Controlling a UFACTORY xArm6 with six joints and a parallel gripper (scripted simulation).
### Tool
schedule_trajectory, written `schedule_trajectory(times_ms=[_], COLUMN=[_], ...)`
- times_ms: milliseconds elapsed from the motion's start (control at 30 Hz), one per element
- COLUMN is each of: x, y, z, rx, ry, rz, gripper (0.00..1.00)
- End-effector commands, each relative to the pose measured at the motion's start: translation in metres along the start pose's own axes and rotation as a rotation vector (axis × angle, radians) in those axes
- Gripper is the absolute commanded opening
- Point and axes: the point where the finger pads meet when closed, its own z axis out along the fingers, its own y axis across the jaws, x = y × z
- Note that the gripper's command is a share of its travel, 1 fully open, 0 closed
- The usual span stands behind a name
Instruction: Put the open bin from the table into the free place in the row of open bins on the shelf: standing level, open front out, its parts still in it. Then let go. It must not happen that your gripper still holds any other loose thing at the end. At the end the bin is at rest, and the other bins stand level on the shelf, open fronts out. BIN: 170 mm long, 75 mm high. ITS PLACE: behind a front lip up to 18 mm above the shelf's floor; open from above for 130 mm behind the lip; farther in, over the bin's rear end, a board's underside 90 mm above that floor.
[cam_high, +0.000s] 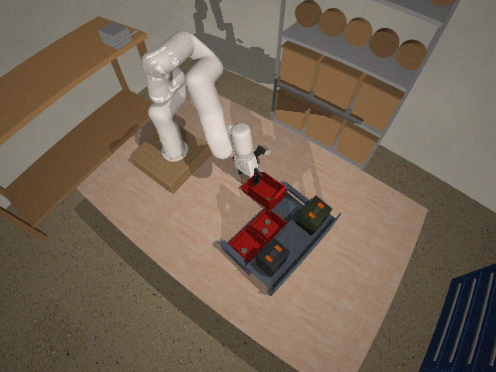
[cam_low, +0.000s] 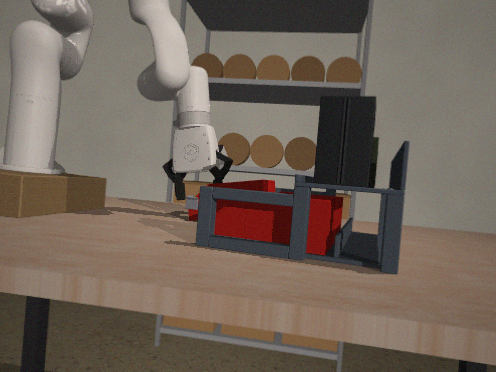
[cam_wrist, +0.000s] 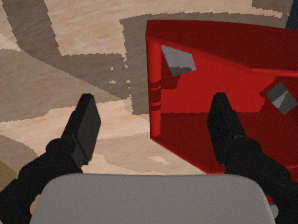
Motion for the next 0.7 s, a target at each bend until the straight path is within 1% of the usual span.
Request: schedule_trajectory(times_ms=[0, 267, 433, 667], x=[0.0007, 0.0007, 0.0007, 0.0007], y=[0.0018, 0.0018, 0.0020, 0.0020], z=[0.0018, 0.0018, 0.0117, 0.0117], rx=[-0.007, -0.007, -0.007, -0.007], ry=[0.000, 0.000, 0.000, 0.000], rz=[0.000, 0.000, 0.000, 0.000], gripper=[1.00, 1.00, 1.00, 1.00])
